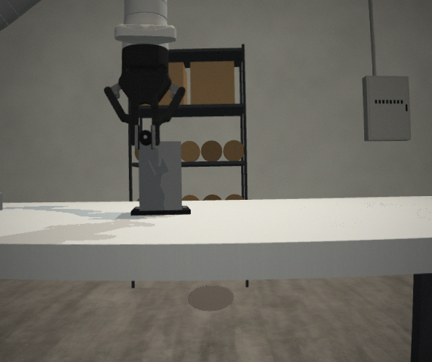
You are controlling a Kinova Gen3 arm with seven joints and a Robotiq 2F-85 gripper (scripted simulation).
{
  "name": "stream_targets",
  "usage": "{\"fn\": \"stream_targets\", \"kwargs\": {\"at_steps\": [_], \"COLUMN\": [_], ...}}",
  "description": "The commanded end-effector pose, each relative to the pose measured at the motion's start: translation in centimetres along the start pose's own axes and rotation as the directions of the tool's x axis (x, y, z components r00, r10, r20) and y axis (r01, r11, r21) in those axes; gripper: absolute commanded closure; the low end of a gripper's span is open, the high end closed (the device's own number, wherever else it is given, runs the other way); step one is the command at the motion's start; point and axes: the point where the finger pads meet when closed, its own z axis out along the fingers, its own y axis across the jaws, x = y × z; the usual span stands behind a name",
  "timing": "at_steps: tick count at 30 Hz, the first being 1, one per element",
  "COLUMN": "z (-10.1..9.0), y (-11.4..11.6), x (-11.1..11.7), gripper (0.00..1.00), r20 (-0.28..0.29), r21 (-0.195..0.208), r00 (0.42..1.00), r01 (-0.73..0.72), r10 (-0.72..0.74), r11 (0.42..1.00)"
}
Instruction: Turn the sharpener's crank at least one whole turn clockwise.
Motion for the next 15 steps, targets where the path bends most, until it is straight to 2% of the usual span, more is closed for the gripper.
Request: {"fn": "stream_targets", "kwargs": {"at_steps": [1, 15], "z": [-0.25, -0.42], "y": [-0.51, -1.06], "x": [0.03, 0.02], "gripper": [1.00, 1.00], "r20": [-0.002, -0.002], "r21": [0.005, 0.005], "r00": [1.000, 1.000], "r01": [0.003, 0.003], "r10": [-0.003, -0.003], "r11": [1.000, 1.000]}}
